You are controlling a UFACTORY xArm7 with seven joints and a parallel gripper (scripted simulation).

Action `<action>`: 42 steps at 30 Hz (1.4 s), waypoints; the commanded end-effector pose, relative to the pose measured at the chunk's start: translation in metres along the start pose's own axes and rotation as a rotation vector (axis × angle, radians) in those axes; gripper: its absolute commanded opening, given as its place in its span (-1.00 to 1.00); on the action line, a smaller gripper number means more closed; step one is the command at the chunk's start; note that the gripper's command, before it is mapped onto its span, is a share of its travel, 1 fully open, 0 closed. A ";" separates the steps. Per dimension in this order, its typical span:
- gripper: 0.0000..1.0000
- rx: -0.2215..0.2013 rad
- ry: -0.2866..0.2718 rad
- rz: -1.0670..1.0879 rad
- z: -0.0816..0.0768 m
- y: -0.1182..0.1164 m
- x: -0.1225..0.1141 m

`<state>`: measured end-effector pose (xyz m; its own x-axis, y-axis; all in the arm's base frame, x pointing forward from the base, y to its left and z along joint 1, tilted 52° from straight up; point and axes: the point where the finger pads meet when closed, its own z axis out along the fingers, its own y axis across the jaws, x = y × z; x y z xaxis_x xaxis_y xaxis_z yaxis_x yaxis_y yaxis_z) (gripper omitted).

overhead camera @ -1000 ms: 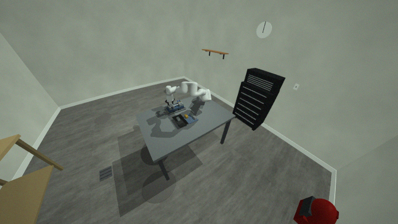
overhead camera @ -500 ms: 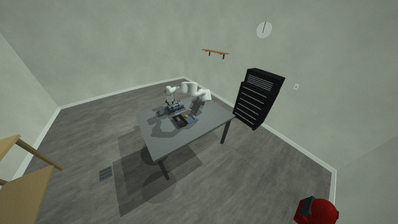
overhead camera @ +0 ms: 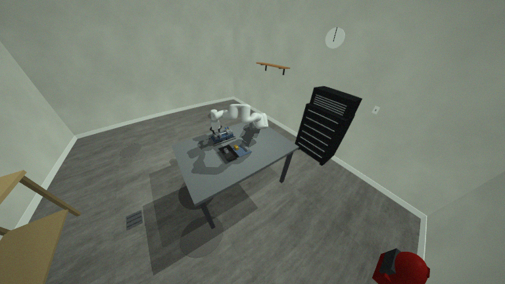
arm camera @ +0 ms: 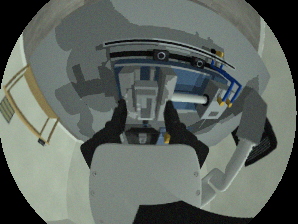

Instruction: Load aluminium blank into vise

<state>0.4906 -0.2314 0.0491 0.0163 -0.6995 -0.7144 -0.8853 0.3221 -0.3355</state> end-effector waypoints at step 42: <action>-1.00 0.004 0.004 0.000 0.000 -0.001 0.001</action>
<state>0.4919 -0.2298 0.0474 0.0162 -0.6996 -0.7143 -0.8852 0.3222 -0.3356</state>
